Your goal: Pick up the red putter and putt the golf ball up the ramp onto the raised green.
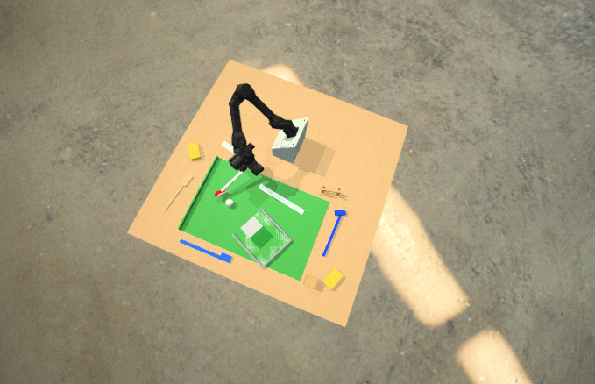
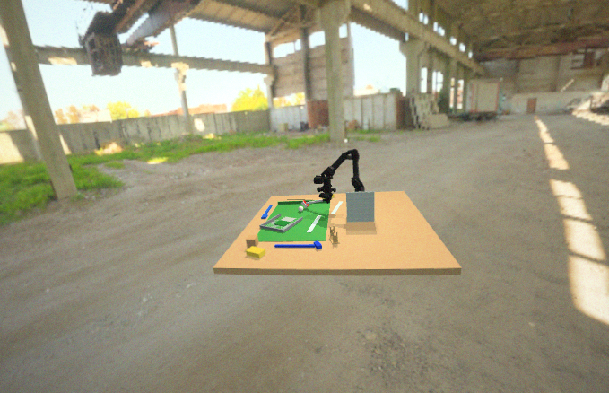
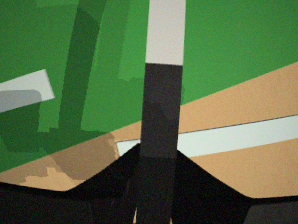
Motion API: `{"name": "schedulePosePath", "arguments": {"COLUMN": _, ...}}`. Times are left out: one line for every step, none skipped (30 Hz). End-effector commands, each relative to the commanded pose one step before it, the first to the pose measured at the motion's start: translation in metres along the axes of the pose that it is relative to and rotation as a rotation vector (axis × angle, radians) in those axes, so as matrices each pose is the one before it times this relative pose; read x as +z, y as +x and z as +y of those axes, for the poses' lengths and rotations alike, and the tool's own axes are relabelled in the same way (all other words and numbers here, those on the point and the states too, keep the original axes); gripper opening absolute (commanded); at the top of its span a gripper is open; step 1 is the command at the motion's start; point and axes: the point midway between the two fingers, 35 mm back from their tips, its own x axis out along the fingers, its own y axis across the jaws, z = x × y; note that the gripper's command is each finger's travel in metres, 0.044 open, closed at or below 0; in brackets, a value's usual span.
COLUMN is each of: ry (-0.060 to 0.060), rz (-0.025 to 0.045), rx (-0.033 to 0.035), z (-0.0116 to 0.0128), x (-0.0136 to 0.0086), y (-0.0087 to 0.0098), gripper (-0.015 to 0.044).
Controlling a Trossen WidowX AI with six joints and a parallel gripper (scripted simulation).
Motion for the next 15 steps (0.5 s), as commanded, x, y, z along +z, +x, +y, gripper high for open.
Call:
{"name": "schedulePosePath", "arguments": {"ry": 0.0012, "rz": -0.00131, "rx": 0.00033, "z": -0.00011, "x": 0.00027, "y": -0.00065, "gripper": 0.0}}
{"name": "schedulePosePath", "arguments": {"ry": 0.0, "rz": 0.0, "rx": 0.0, "z": 0.0, "x": 0.0, "y": 0.0, "gripper": 0.0}}
{"name": "schedulePosePath", "arguments": {"ry": 0.0, "rz": 0.0, "rx": 0.0, "z": 0.0, "x": 0.0, "y": 0.0, "gripper": 0.0}}
{"name": "schedulePosePath", "arguments": {"ry": -0.0001, "rz": 0.00004, "rx": 0.00017, "z": -0.00074, "x": 0.00005, "y": 0.00009, "gripper": 0.0}}
{"name": "schedulePosePath", "arguments": {"ry": -0.0003, "rz": 0.00006, "rx": 0.00034, "z": -0.00155, "x": 0.0001, "y": 0.00019, "gripper": 0.0}}
{"name": "schedulePosePath", "arguments": {"ry": -0.0004, "rz": 0.00005, "rx": 0.00043, "z": -0.00207, "x": 0.00013, "y": 0.00025, "gripper": 0.0}}
{"name": "schedulePosePath", "arguments": {"ry": -0.0005, "rz": 0.00002, "rx": 0.0005, "z": -0.0027, "x": 0.00014, "y": 0.00031, "gripper": 0.0}}
{"name": "schedulePosePath", "arguments": {"ry": -0.0007, "rz": -0.00006, "rx": 0.00053, "z": -0.00346, "x": 0.00015, "y": 0.00038, "gripper": 0.0}}
{"name": "schedulePosePath", "arguments": {"ry": -0.0009, "rz": -0.00021, "rx": 0.00051, "z": -0.00435, "x": 0.00013, "y": 0.00045, "gripper": 0.0}}
{"name": "schedulePosePath", "arguments": {"ry": -0.0009, "rz": -0.00032, "rx": 0.00031, "z": -0.00405, "x": 0.00007, "y": 0.00039, "gripper": 0.0}}
{"name": "schedulePosePath", "arguments": {"ry": -0.0009, "rz": -0.0004, "rx": 0.00015, "z": -0.00378, "x": 0.00001, "y": 0.00034, "gripper": 0.0}}
{"name": "schedulePosePath", "arguments": {"ry": -0.0007, "rz": -0.00038, "rx": 0.00002, "z": -0.00298, "x": -0.00002, "y": 0.00025, "gripper": 0.0}}
{"name": "schedulePosePath", "arguments": {"ry": -0.0004, "rz": -0.00027, "rx": -0.00003, "z": -0.00188, "x": -0.00003, "y": 0.00015, "gripper": 0.0}}
{"name": "schedulePosePath", "arguments": {"ry": -0.0002, "rz": -0.0001, "rx": -0.00002, "z": -0.00064, "x": -0.00001, "y": 0.00005, "gripper": 0.0}}
{"name": "schedulePosePath", "arguments": {"ry": 0.0, "rz": 0.0, "rx": 0.0, "z": 0.0, "x": 0.0, "y": 0.0, "gripper": 0.0}}
